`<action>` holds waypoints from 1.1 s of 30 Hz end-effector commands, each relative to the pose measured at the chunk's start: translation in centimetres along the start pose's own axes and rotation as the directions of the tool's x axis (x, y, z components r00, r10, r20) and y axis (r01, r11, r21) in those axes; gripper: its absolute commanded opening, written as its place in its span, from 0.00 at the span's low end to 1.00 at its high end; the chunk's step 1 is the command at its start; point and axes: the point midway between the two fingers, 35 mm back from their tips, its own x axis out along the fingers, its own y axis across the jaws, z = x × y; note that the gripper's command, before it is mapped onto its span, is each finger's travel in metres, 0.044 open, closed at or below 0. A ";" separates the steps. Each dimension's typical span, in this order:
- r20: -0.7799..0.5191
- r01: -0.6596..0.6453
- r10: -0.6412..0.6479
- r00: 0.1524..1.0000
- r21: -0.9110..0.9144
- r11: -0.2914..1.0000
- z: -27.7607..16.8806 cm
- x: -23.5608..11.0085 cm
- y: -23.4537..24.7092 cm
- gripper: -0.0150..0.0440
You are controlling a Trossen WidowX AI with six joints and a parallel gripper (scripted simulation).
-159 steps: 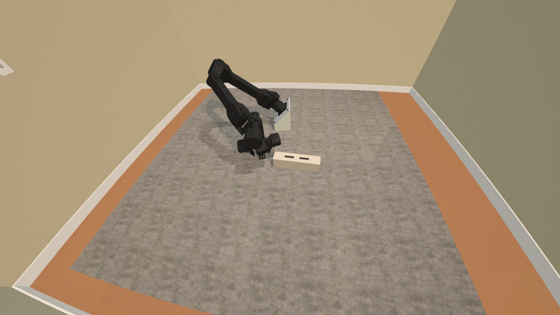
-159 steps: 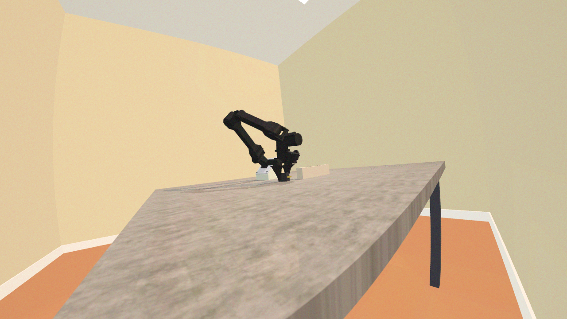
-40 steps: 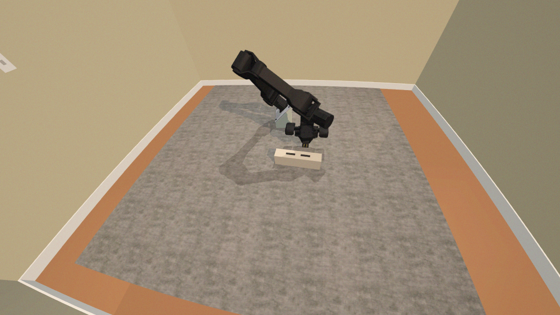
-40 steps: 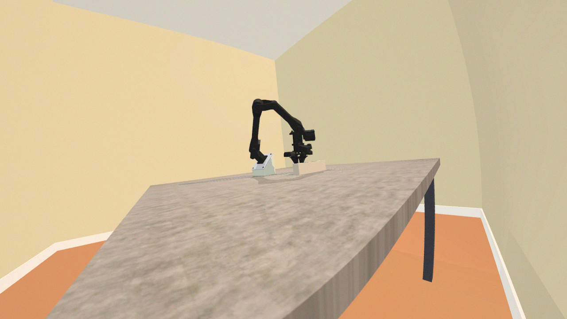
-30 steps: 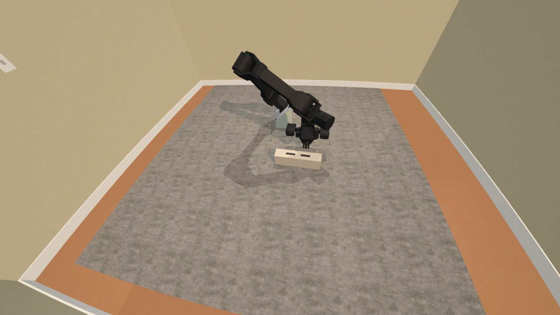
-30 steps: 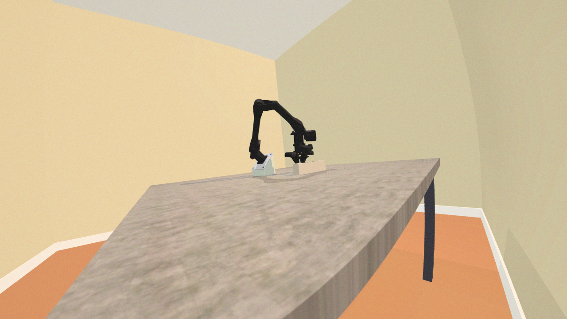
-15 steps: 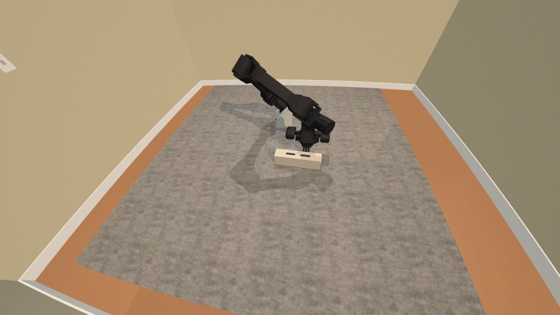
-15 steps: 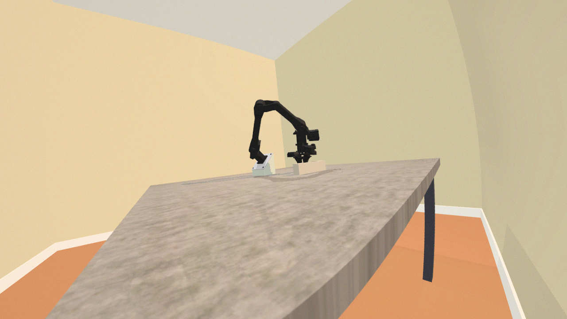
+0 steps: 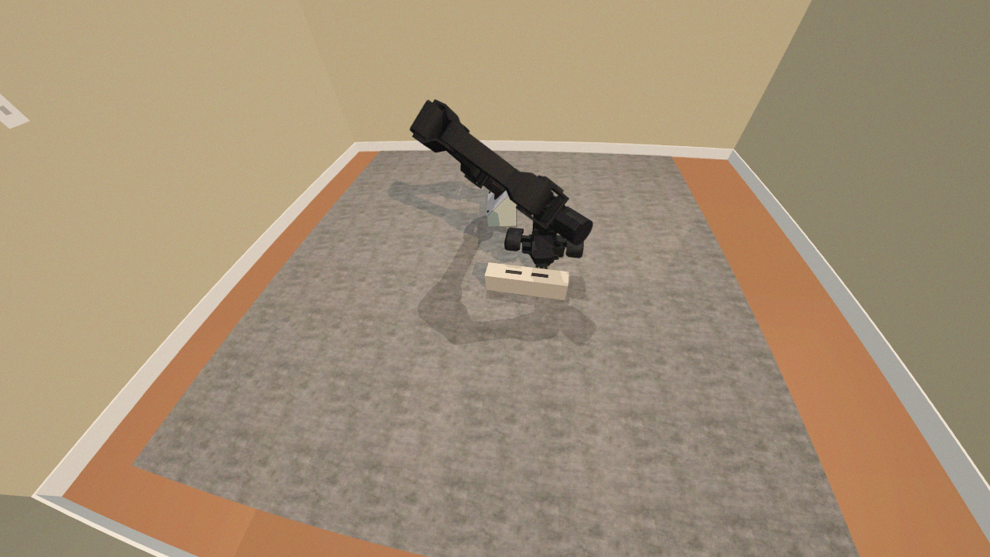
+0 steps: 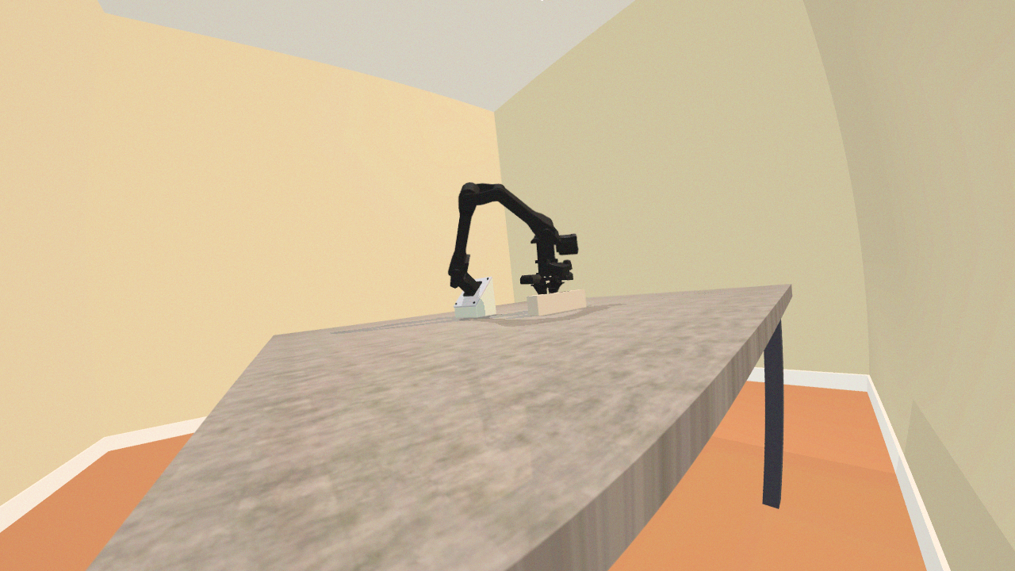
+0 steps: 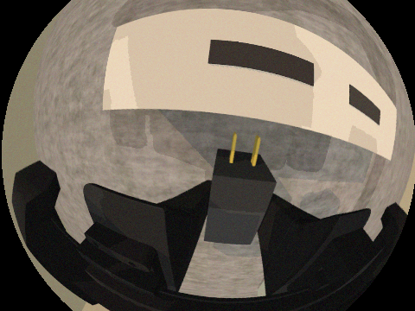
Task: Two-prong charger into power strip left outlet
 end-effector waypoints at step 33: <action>0.001 0.004 -0.004 1.000 -0.006 1.000 0.9 0.0 0.0 0.25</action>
